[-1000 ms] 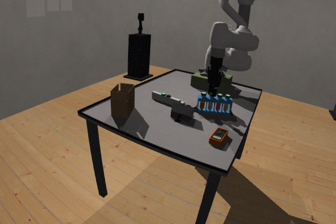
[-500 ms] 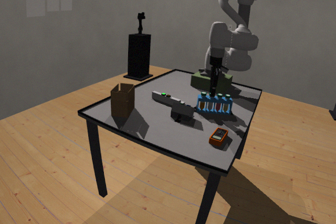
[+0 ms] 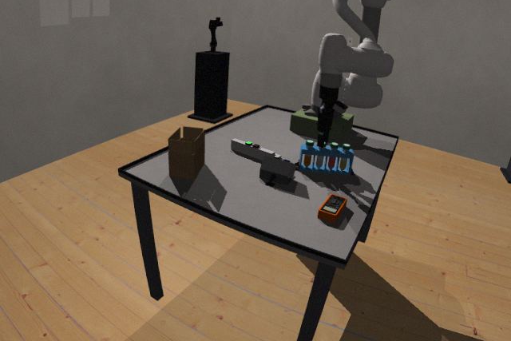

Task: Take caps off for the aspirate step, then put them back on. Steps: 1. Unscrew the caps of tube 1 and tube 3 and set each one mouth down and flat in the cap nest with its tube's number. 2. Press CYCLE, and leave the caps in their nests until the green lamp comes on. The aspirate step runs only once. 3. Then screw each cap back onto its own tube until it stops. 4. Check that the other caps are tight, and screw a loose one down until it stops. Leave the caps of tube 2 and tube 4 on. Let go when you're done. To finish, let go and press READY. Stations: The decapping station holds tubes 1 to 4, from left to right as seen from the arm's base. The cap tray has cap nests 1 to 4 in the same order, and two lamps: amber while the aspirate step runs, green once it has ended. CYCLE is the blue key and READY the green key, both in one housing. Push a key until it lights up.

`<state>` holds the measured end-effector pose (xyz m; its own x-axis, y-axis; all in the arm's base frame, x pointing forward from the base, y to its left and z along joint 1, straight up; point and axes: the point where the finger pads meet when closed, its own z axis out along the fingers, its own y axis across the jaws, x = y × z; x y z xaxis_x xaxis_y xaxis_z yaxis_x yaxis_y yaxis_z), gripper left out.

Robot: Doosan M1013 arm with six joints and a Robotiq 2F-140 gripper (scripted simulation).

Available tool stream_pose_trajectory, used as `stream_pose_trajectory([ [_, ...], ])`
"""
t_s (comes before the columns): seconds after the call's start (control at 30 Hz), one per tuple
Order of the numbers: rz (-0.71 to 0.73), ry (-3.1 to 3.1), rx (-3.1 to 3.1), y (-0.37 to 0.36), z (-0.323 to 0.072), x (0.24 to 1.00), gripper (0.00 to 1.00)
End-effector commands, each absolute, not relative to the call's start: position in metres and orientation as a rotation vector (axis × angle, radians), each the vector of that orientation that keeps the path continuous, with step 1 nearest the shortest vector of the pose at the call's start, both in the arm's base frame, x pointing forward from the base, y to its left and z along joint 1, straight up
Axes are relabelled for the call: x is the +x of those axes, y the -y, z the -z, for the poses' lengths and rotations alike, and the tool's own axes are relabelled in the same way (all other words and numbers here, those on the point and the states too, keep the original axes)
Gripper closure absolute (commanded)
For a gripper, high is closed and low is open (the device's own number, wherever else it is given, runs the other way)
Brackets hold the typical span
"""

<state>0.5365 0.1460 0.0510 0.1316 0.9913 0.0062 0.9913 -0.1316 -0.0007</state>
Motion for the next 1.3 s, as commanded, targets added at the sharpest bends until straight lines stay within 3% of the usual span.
stream_pose_trajectory([
  [0.0, 0.003, 2.064, -2.368, -0.1461, -0.0511, 0.5371, 0.59],
  [0.4, 0.002, 2.064, -2.368, -0.1462, -0.0511, 0.537, 0.59],
  [0.87, 0.0, 2.888, -1.244, -0.1462, -0.0515, 0.537, 0.59],
  [1.2, 0.002, 2.972, -1.019, -0.1462, -0.0516, 0.5371, 0.59],
  [1.23, 0.002, 2.972, -1.019, -0.1463, -0.0515, 0.537, 0.7],
  [1.27, 0.002, 2.972, -1.019, -0.1462, -0.0516, 0.5371, 0.7],
])
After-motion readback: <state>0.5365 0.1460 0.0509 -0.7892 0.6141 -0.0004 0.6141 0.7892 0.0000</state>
